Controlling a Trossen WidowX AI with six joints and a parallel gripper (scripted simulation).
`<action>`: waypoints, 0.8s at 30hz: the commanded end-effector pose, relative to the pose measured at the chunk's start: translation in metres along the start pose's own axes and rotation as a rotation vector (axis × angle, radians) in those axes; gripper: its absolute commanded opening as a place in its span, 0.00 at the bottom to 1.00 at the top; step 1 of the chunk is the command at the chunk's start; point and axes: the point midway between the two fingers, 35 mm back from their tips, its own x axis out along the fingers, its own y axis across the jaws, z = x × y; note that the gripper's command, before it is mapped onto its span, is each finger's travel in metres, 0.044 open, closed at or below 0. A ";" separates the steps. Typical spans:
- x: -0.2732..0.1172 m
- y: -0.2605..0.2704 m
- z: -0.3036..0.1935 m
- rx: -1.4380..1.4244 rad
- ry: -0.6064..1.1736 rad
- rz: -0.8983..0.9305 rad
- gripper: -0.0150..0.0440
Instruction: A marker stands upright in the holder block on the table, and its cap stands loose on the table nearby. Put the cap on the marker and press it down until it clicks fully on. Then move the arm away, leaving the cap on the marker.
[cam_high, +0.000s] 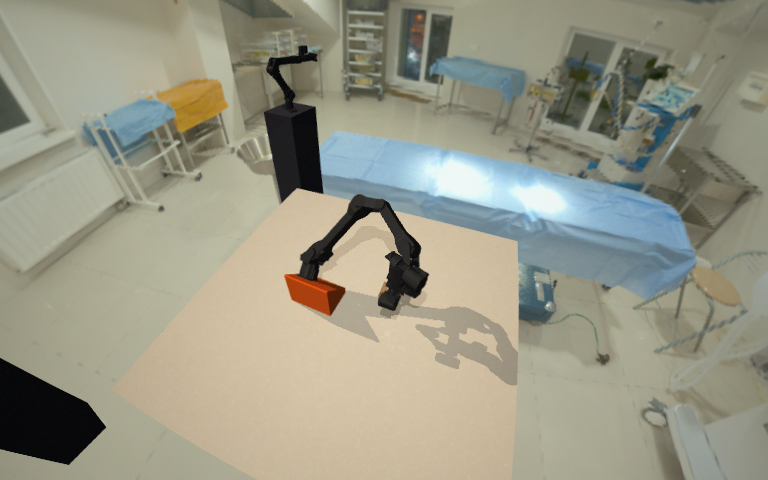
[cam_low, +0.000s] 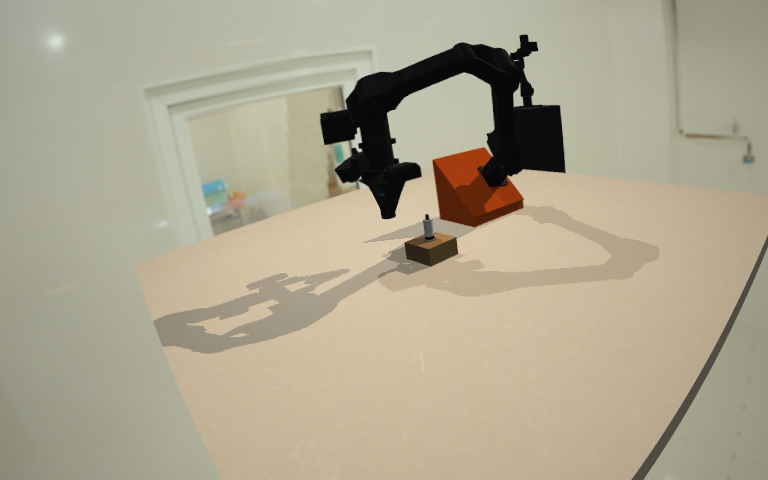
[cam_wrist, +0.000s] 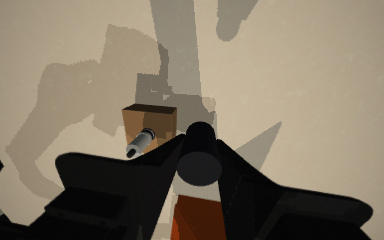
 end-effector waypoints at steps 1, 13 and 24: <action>-0.006 0.016 -0.006 0.005 -0.002 0.004 0.25; -0.017 0.052 -0.024 0.006 -0.001 0.006 0.25; -0.024 0.076 -0.039 0.007 0.000 0.008 0.25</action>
